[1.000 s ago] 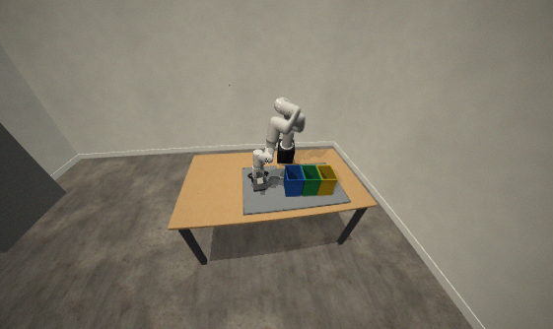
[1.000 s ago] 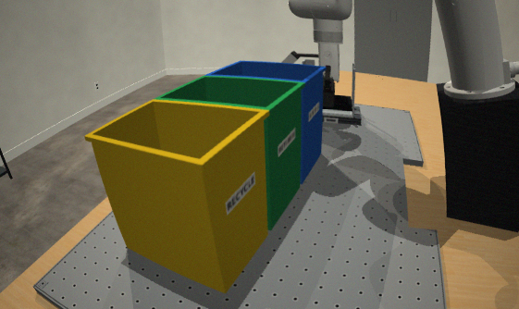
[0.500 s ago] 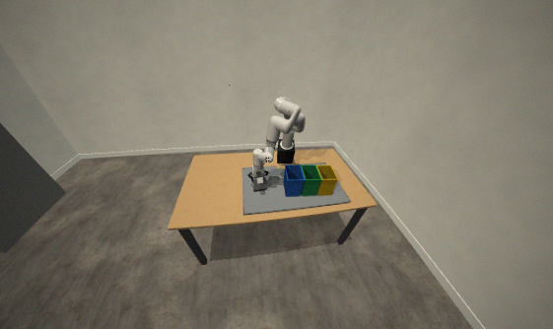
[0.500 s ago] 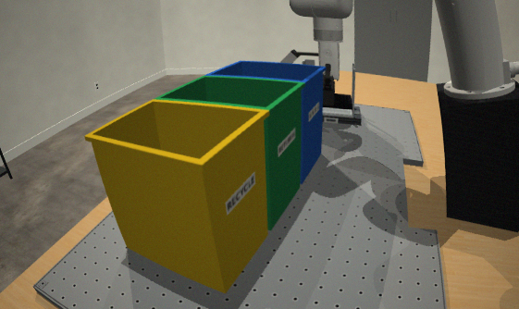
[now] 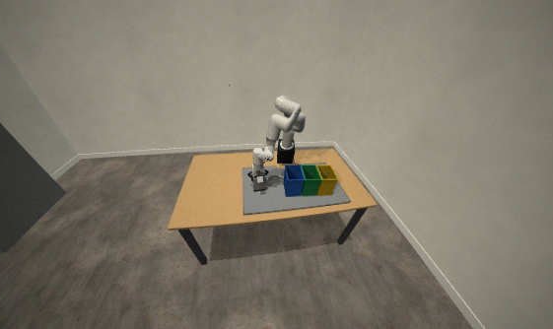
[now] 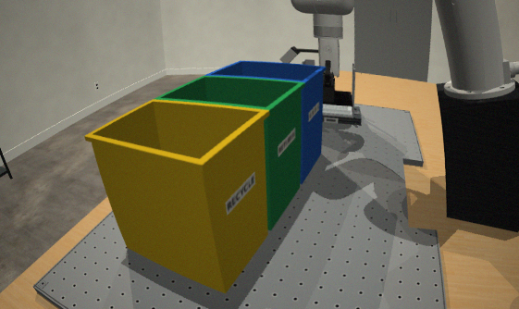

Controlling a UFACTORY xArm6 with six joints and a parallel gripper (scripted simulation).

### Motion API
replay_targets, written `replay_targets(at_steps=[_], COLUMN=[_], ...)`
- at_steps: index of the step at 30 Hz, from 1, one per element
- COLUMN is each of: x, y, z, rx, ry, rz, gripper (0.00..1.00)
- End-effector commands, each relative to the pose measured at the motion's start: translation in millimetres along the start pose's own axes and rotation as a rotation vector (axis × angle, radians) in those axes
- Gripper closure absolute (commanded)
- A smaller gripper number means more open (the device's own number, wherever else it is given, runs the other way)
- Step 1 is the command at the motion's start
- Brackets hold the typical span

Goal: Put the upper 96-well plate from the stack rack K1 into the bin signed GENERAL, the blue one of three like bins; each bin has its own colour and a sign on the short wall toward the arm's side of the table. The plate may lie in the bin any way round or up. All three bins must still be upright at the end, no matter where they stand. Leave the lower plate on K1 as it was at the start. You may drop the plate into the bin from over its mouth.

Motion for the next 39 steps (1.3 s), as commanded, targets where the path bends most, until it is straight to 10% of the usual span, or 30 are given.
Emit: replay_targets(at_steps=[1, 39], x=[4.5, 41.2], y=[-0.7, -0.7], z=[1.0, 1.1], rx=[0.0, 0.0], ry=[0.002, 0.002], rz=[0.001, 0.001], gripper=[1.0, 1.0])
Point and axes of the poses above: the point where the finger pads meet when closed, its own x axis back along the fingers, its own z axis across the jaws, y = z × x, the point moved 4 cm from there along x, back along the fingers, and after that the axes turned 10 degrees about x, right-handed, at the moved point
